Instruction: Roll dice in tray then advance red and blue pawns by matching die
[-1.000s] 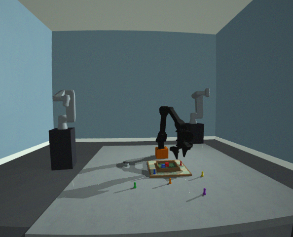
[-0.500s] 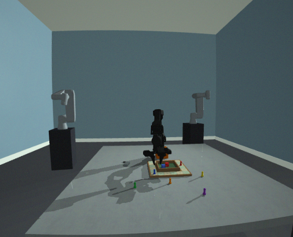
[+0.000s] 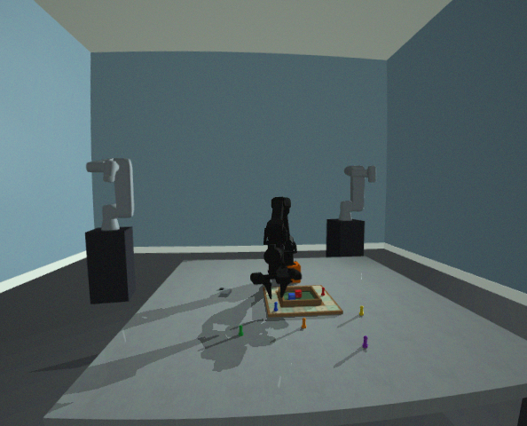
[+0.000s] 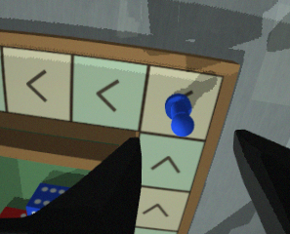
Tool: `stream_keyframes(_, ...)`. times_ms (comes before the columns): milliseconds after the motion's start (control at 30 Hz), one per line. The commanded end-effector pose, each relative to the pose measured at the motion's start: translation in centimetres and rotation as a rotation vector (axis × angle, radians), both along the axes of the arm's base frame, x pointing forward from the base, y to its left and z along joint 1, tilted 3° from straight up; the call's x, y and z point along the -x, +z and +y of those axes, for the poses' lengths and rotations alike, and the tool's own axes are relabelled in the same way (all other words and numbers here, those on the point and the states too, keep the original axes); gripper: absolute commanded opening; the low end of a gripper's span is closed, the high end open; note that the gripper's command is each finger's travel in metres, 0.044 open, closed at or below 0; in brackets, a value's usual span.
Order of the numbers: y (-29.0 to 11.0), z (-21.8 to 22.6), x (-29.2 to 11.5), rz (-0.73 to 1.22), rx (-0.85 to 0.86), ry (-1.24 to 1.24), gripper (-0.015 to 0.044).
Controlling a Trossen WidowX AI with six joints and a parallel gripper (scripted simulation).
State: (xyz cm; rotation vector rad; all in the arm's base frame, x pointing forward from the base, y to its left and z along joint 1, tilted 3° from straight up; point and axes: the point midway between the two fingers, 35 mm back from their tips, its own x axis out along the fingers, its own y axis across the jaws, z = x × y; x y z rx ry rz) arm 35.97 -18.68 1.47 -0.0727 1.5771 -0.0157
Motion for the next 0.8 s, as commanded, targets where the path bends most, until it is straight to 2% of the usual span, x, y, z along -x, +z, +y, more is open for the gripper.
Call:
stream_keyframes(0, -0.7, 0.0, 0.1, 0.005, -0.002, 0.003, 0.02)
stream_keyframes(733, -4.1, -0.2, 0.2, 0.005, -0.002, 0.003, 0.02)
stream_keyframes(767, -4.1, -0.2, 0.2, 0.005, -0.002, 0.003, 0.0174)
